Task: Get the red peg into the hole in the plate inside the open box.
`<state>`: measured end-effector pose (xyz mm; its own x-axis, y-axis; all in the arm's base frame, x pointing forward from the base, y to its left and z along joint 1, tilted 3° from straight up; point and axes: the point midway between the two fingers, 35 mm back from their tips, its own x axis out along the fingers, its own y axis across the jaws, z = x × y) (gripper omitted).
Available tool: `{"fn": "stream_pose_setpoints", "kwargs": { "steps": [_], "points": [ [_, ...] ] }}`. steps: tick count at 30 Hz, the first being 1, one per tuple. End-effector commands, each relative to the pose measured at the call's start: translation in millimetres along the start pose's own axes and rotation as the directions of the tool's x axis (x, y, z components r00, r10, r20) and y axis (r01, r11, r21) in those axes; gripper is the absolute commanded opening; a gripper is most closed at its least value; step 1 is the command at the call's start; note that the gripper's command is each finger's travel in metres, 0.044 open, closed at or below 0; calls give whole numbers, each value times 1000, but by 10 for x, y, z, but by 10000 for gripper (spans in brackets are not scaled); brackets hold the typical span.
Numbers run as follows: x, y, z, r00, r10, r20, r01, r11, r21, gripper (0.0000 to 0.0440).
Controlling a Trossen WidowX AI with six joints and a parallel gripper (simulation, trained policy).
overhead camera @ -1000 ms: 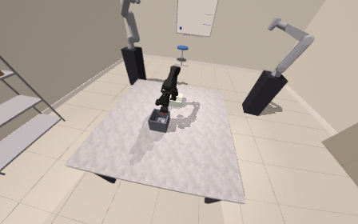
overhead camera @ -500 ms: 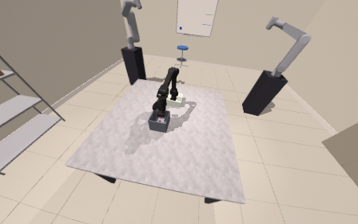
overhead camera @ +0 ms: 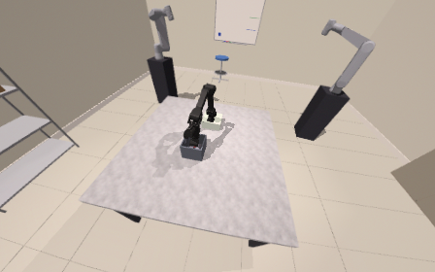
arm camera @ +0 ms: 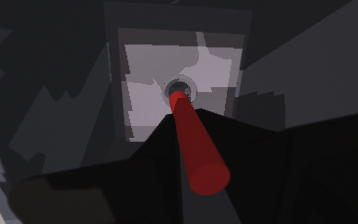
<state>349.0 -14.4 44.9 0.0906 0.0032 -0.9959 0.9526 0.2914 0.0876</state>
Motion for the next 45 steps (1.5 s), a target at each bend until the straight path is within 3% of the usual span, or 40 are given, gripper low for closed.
{"fn": "stream_pose_setpoints", "kwargs": {
  "steps": [1,9,15,32,34,45],
  "points": [
    [68,-4,8,1000,-9,-3,9,1000,-17,2],
    [179,-12,15,999,-41,-12,40,998,-40,97],
    [126,-12,-108,995,-47,-91,45,999,-21,90],
    [-175,-114,-459,962,-90,-257,101,994,31,23],
    [-242,-67,-433,961,-78,-264,90,995,35,0],
    [-533,172,-295,943,30,-332,-8,998,70,13]
  ]
}}
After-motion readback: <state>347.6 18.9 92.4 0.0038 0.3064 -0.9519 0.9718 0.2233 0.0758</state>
